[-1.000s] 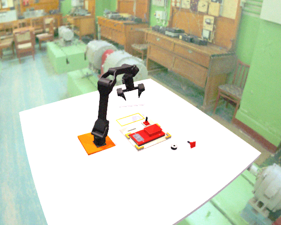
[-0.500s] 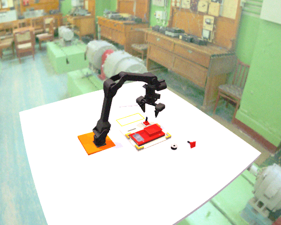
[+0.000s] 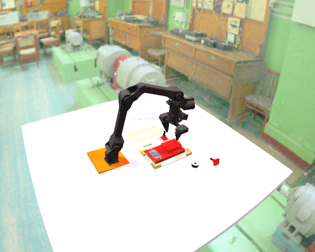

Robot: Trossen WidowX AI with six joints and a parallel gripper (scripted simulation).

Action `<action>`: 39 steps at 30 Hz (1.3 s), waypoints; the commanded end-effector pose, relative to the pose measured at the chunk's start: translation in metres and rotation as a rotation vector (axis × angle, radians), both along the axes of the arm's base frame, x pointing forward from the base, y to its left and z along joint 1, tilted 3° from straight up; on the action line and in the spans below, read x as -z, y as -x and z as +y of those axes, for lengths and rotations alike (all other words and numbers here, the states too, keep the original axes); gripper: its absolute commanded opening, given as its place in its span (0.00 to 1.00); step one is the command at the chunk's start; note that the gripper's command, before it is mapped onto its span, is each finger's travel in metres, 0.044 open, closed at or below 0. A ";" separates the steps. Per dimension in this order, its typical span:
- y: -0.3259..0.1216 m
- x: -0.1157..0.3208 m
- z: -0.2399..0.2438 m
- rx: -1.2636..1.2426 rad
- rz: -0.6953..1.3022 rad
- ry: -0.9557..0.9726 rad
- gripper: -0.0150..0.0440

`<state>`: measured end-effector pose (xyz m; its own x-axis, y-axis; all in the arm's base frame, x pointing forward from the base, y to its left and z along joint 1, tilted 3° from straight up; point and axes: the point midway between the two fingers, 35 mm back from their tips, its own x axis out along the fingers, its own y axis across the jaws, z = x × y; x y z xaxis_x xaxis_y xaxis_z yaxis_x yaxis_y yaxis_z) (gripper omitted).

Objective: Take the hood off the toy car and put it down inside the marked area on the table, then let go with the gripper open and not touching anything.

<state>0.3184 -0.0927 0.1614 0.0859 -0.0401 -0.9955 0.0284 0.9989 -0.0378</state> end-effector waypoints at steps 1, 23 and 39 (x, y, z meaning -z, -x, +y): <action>-0.001 0.002 -0.001 0.010 -0.003 -0.006 1.00; -0.003 0.019 -0.002 0.010 -0.004 -0.006 1.00; -0.004 0.032 -0.003 0.010 -0.004 -0.006 1.00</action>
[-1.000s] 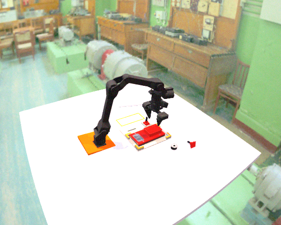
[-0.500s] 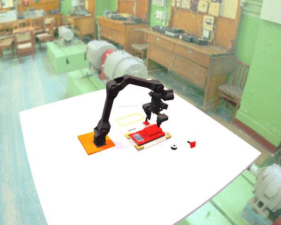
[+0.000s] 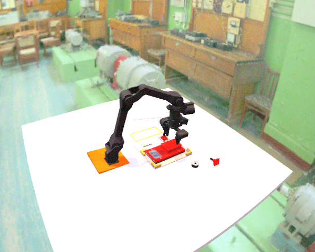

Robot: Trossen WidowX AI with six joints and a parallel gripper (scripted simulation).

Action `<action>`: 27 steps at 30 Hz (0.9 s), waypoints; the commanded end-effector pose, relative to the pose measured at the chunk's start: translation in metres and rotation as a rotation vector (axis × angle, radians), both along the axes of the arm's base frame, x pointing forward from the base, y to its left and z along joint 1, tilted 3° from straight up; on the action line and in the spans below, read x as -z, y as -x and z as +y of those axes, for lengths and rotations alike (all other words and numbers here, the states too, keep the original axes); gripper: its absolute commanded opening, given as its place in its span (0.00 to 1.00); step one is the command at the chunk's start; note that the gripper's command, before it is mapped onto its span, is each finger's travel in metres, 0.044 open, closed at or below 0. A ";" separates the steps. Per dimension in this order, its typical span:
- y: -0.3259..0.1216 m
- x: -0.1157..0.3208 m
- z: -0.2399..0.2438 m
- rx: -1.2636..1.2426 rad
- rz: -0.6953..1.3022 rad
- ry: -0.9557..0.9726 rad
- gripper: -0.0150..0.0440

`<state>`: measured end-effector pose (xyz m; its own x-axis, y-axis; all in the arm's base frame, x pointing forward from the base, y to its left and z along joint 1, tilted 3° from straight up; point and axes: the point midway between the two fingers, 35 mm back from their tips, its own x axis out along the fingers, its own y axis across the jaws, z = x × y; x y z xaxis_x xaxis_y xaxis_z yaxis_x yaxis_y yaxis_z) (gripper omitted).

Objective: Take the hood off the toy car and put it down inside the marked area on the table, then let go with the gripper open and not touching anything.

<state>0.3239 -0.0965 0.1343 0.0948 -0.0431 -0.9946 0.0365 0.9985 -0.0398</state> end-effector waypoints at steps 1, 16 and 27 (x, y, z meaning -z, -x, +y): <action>0.001 0.006 0.001 0.002 0.006 -0.008 1.00; 0.000 0.017 0.000 0.002 0.006 -0.008 1.00; 0.000 0.024 0.000 0.002 0.006 -0.008 1.00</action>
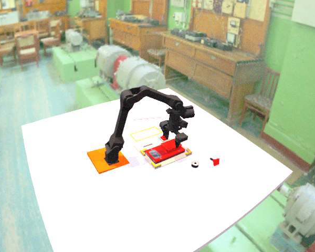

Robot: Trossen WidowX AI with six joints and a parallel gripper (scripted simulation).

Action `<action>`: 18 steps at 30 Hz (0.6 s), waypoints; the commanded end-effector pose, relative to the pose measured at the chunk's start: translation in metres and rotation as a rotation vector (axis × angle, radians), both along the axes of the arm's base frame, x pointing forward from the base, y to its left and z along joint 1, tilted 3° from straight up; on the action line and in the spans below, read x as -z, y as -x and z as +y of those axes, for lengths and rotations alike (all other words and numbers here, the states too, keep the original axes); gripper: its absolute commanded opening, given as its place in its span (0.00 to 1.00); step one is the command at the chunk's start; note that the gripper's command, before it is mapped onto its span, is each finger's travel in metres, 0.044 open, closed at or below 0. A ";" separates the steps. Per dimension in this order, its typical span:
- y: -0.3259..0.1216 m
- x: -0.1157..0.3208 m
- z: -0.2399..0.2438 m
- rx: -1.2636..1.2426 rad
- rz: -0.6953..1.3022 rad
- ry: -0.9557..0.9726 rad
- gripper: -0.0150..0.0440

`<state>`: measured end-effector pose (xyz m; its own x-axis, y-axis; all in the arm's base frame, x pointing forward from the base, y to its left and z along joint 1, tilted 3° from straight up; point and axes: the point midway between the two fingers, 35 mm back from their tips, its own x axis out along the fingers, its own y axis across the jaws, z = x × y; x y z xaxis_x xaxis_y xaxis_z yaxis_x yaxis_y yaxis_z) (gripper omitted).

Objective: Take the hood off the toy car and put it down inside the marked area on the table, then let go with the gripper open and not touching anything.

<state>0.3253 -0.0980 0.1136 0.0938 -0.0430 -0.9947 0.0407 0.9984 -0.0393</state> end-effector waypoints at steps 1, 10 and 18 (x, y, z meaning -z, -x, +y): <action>0.001 0.003 0.001 -0.002 0.005 -0.007 1.00; 0.001 0.007 0.001 -0.002 0.005 -0.007 1.00; 0.001 0.011 0.001 -0.002 0.005 -0.007 1.00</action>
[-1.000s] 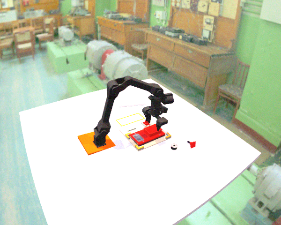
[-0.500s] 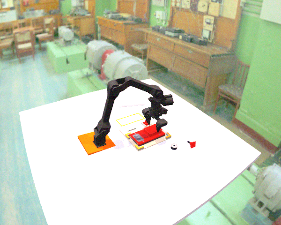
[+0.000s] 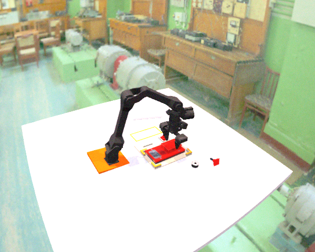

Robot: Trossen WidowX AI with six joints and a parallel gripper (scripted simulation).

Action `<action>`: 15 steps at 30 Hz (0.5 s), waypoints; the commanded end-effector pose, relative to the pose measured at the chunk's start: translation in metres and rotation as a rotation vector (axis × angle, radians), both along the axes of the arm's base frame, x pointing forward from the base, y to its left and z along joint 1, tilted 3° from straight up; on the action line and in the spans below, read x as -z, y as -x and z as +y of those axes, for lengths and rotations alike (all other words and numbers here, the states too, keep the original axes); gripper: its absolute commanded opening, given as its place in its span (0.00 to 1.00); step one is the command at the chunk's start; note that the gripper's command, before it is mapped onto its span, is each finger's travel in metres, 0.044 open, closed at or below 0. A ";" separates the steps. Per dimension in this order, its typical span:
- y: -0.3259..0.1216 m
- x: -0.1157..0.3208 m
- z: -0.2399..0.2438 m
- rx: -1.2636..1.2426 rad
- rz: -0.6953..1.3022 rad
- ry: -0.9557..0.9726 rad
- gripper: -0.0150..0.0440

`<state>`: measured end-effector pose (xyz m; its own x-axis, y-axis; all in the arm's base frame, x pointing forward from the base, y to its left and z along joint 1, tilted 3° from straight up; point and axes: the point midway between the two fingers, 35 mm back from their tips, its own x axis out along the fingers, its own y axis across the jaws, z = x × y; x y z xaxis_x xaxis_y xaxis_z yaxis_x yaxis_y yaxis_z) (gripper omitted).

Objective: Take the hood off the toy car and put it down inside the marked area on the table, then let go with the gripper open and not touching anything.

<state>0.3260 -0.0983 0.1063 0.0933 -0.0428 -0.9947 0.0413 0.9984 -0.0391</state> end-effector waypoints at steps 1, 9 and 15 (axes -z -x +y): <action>0.001 0.004 0.001 -0.003 0.005 -0.007 1.00; 0.001 0.008 0.001 -0.003 0.005 -0.007 1.00; 0.001 0.011 0.001 -0.003 0.005 -0.007 1.00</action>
